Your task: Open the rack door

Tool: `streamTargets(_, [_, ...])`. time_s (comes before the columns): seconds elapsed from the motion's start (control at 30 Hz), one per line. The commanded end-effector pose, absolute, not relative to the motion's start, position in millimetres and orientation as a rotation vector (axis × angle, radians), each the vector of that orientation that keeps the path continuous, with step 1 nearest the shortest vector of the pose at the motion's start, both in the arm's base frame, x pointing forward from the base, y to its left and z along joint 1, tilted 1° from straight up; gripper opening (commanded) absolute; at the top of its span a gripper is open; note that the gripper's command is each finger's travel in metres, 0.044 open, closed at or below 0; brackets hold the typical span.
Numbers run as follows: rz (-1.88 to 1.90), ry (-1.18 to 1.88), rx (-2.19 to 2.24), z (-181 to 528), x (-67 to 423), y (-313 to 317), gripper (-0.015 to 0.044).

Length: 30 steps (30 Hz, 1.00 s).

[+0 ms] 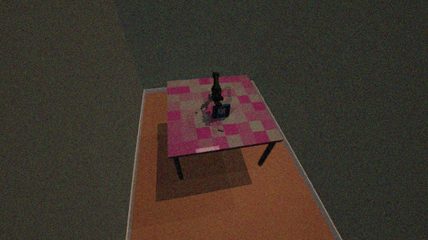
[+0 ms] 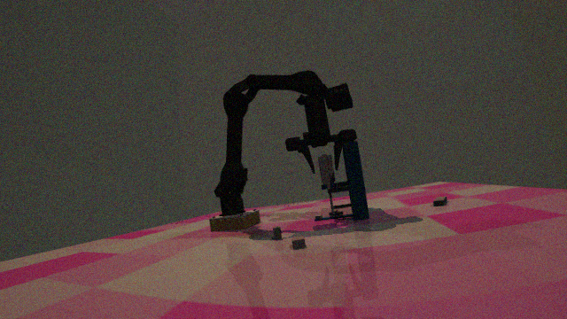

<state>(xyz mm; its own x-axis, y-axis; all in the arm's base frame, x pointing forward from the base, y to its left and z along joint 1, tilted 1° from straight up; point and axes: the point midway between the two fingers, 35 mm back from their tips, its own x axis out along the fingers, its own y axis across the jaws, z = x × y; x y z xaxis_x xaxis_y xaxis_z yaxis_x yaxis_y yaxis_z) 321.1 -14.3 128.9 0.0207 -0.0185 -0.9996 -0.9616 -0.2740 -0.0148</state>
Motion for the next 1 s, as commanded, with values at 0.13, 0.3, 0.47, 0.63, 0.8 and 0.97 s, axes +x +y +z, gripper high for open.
streamTargets(0.13, [1.405, 1.04, -1.458, 127.6, 323.9, -10.4, 0.0286])
streamTargets(0.3, [1.405, 1.04, -1.458, 127.6, 323.9, -10.4, 0.0253])
streamTargets(0.47, [1.405, 1.04, -1.458, 127.6, 323.9, -10.4, 0.022])
streamTargets(0.63, [1.405, 1.04, -1.458, 127.6, 323.9, -10.4, 0.0186])
streamTargets(0.8, [1.405, 1.04, -1.458, 127.6, 323.9, -10.4, 0.0153])
streamTargets(0.97, [1.405, 1.04, -1.458, 127.6, 323.9, -10.4, 0.012])
